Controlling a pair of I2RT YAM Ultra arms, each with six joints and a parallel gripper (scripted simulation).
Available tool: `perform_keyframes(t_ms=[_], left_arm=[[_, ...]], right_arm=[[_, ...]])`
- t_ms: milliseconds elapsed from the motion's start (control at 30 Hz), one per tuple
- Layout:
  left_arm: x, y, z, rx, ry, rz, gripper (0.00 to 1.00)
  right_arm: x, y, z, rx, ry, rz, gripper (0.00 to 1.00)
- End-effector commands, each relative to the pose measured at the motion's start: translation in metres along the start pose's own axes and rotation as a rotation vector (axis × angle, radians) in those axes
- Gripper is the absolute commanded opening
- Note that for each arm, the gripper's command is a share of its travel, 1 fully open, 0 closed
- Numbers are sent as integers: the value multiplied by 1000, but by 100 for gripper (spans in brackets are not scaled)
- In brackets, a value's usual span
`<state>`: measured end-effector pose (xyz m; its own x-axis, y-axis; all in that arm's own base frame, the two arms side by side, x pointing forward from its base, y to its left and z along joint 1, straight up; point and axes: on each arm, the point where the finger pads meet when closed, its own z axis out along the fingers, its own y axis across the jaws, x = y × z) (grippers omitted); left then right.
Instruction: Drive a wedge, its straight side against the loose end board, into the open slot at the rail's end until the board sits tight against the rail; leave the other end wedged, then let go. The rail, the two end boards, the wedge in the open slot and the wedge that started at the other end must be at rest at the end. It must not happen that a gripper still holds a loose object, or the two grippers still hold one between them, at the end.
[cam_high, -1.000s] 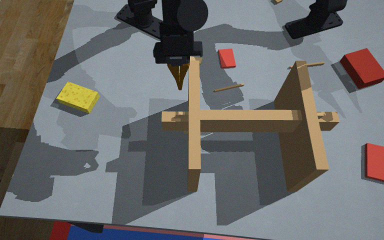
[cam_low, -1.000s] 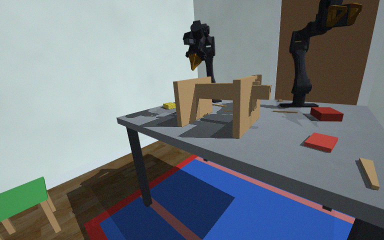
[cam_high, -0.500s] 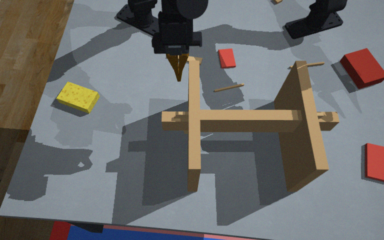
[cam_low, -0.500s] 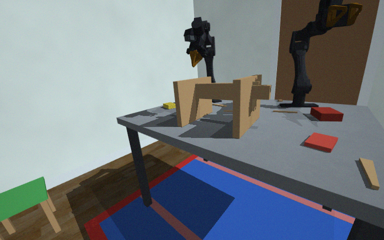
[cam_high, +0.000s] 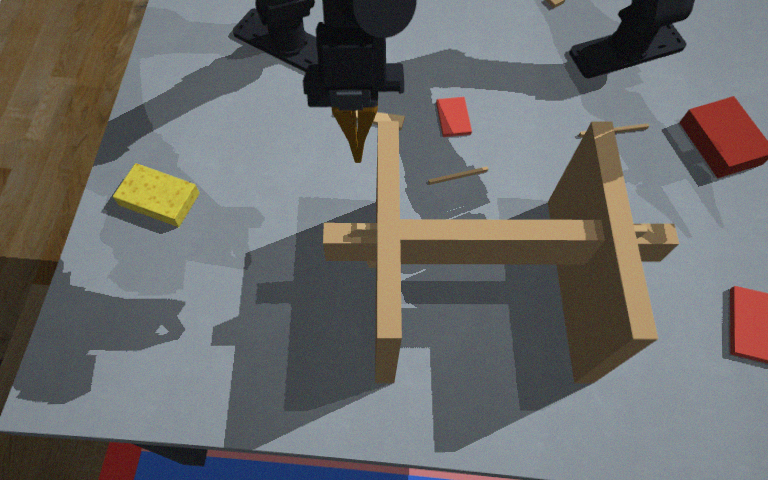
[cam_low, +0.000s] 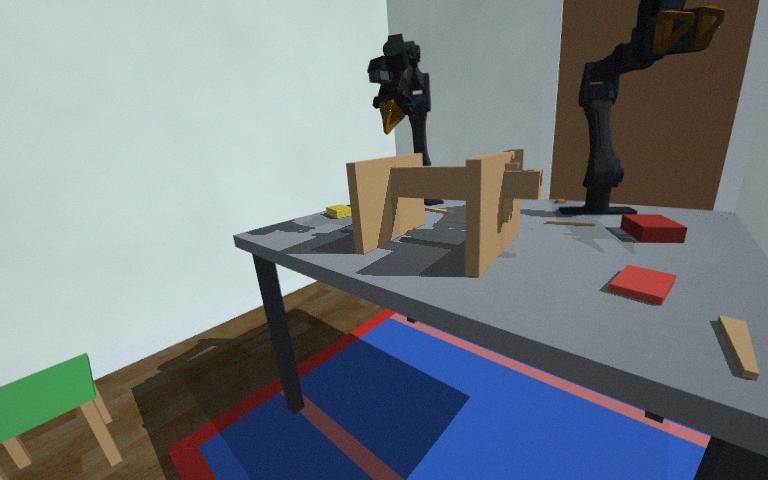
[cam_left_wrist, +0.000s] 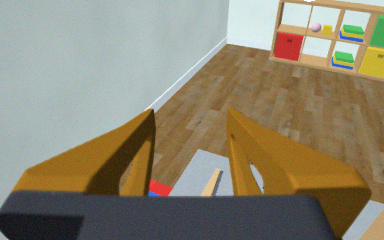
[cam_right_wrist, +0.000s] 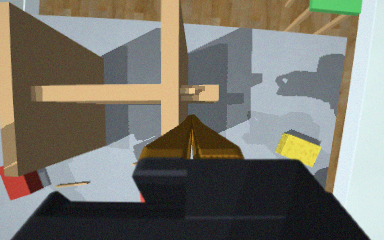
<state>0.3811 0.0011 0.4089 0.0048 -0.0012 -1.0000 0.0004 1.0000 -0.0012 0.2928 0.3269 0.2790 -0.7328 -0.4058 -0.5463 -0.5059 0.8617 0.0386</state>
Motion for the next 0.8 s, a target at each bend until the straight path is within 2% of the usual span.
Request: perform_keyframes(t_ms=[0,133,200,500,567,767], left_arm=[[-24,-1,-3,2,-60,4,40],[-24,-1,-3,2,-60,4,40],[-24,-1,-3,2,-60,4,40],[-24,-1,-3,2,-60,4,40],[-24,-1,-3,2,-60,4,40],[-24,-1,-3,2,-60,4,40]], right_arm=[[-13,1,-20,-9,-61,11,0],[-10,2,-9,0,-34,6,0],[-11,1,-16,-5,-50,9,0],[-8,2,-8,2,-29,6,0],[-11,1,-16,-5,-48,9,0],[-10,1,-14,-3,-43,8,0]])
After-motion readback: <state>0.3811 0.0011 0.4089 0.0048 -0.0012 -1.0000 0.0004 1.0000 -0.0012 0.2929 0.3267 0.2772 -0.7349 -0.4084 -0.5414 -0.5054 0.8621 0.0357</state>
